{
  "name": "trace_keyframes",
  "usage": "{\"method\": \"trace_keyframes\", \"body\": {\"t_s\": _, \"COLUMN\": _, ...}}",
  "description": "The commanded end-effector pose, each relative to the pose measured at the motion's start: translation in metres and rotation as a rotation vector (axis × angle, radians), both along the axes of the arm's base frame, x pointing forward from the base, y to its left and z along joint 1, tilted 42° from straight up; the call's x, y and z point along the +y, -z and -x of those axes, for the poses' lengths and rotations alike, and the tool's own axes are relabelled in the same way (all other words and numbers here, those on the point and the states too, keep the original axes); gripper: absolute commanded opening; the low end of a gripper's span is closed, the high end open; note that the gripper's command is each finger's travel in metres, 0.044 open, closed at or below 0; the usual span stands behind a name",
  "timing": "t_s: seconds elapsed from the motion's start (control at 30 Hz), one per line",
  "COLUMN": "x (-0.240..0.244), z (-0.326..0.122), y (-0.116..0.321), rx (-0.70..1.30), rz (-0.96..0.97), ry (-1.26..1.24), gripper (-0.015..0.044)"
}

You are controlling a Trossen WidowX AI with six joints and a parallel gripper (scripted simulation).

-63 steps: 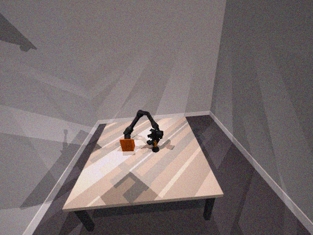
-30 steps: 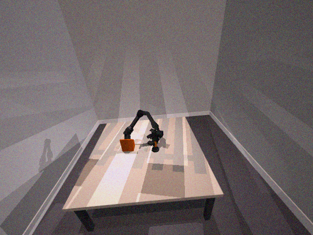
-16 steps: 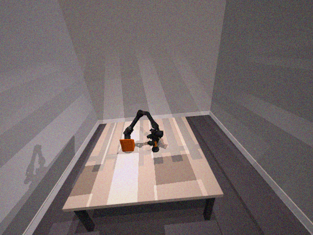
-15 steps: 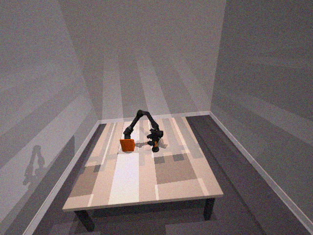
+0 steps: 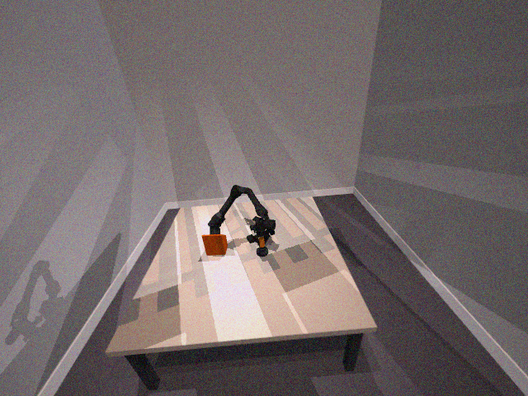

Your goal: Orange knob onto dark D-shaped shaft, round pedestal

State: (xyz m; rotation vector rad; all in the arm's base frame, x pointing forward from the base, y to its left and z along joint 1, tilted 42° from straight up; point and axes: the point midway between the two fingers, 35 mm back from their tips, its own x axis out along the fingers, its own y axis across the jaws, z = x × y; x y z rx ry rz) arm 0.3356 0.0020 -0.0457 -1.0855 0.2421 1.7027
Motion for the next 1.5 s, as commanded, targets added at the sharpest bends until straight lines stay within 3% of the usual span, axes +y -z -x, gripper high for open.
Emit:
{"method": "trace_keyframes", "body": {"t_s": 0.0, "x": 0.0002, "z": 0.0006, "y": 0.0013, "rx": 0.185, "rz": 0.010, "ry": 0.213, "gripper": 0.0000}}
{"method": "trace_keyframes", "body": {"t_s": 0.87, "x": -0.0015, "z": -0.0013, "y": -0.0011, "rx": 1.357, "rz": 0.071, "ry": 1.558, "gripper": 0.0000}}
{"method": "trace_keyframes", "body": {"t_s": 1.47, "x": 0.0009, "z": 0.0020, "y": 0.0004, "rx": 1.388, "rz": 0.072, "ry": 1.592, "gripper": 0.0000}}
